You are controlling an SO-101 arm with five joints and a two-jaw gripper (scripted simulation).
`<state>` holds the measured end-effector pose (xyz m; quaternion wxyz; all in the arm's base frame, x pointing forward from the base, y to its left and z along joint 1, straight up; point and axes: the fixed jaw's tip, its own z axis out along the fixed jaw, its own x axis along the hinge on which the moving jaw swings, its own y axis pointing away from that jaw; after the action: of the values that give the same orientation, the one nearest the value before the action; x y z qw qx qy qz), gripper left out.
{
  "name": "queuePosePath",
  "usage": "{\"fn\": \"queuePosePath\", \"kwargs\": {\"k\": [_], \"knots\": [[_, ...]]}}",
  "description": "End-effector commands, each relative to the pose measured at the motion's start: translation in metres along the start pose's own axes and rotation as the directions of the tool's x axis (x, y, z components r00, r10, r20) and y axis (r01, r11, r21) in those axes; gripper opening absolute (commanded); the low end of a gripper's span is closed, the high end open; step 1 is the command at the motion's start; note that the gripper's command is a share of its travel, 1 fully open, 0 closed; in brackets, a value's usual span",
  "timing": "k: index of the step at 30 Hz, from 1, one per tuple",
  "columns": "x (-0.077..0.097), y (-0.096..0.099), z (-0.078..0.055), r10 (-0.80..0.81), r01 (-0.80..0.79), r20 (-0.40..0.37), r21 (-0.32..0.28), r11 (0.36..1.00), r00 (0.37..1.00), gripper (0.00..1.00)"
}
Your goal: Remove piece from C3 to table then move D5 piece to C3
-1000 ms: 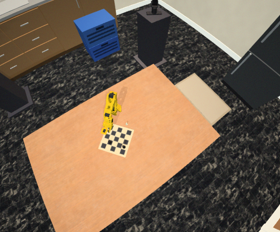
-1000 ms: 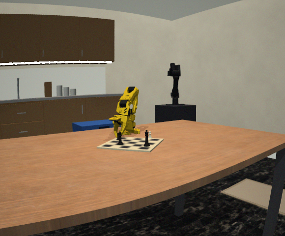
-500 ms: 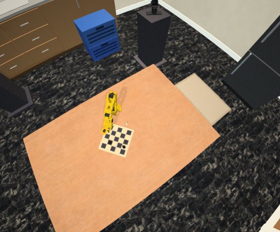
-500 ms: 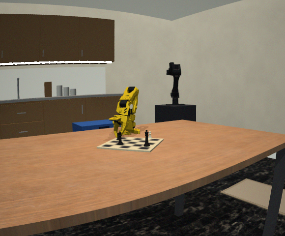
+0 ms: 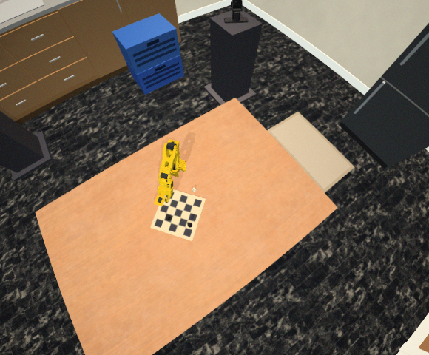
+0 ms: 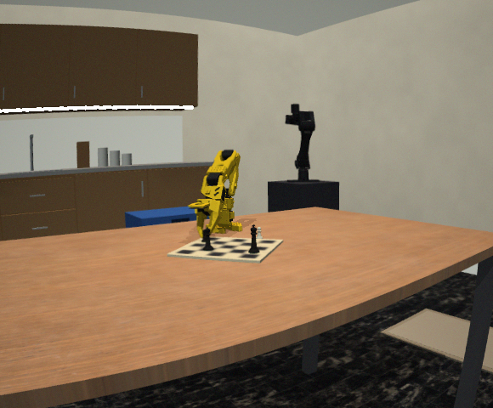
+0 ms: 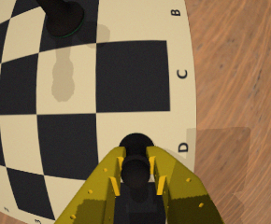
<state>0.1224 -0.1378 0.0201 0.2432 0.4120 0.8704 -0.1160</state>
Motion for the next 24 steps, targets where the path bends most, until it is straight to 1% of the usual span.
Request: {"fn": "queuePosePath", "kwargs": {"k": [1,7,15,17,24], "knots": [[0.001,-0.002,-0.001,0.002,-0.002,-0.003,0.005,1.000,1.000,0.00],[-0.003,-0.003,-0.009,0.002,-0.001,-0.003,0.009,1.000,1.000,0.00],[-0.013,-0.003,-0.025,0.001,-0.001,-0.003,0.009,1.000,1.000,0.00],[-0.013,-0.003,-0.025,0.001,-0.001,-0.003,0.009,1.000,1.000,0.00],[-0.023,-0.003,-0.042,0.001,-0.001,-0.003,0.009,1.000,1.000,0.00]]}}
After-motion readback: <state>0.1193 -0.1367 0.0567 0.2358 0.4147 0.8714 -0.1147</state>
